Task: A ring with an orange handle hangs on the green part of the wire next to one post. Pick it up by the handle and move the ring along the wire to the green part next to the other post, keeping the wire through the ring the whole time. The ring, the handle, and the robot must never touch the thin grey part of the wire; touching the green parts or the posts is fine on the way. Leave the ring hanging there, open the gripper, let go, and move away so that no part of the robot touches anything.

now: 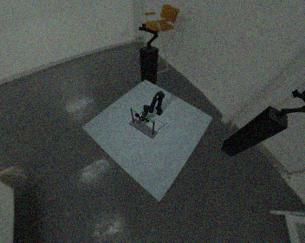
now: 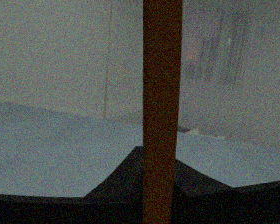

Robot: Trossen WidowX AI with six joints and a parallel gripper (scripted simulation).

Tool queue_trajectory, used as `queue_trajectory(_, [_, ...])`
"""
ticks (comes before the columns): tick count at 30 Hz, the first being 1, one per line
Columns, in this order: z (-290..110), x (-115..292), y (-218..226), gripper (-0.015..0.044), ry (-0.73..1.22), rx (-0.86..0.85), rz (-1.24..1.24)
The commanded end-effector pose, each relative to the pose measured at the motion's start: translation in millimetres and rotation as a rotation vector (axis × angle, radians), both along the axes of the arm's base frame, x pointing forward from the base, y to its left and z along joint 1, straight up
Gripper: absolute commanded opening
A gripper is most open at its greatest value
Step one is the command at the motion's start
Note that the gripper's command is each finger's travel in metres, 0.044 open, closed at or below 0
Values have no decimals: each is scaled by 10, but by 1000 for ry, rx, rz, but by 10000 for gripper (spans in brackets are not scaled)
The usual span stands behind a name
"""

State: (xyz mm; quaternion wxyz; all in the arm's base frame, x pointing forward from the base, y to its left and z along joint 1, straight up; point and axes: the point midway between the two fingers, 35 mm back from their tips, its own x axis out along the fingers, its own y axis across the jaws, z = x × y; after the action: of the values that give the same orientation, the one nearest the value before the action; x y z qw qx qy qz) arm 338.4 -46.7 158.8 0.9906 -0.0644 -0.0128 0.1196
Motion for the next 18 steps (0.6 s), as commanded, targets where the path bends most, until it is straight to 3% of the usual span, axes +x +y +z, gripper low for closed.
queue_trajectory(1, [-9,-20,45,-150,0,9,-11])
queue_trajectory(18, [-31,-91,255,-150,30,82,-101])
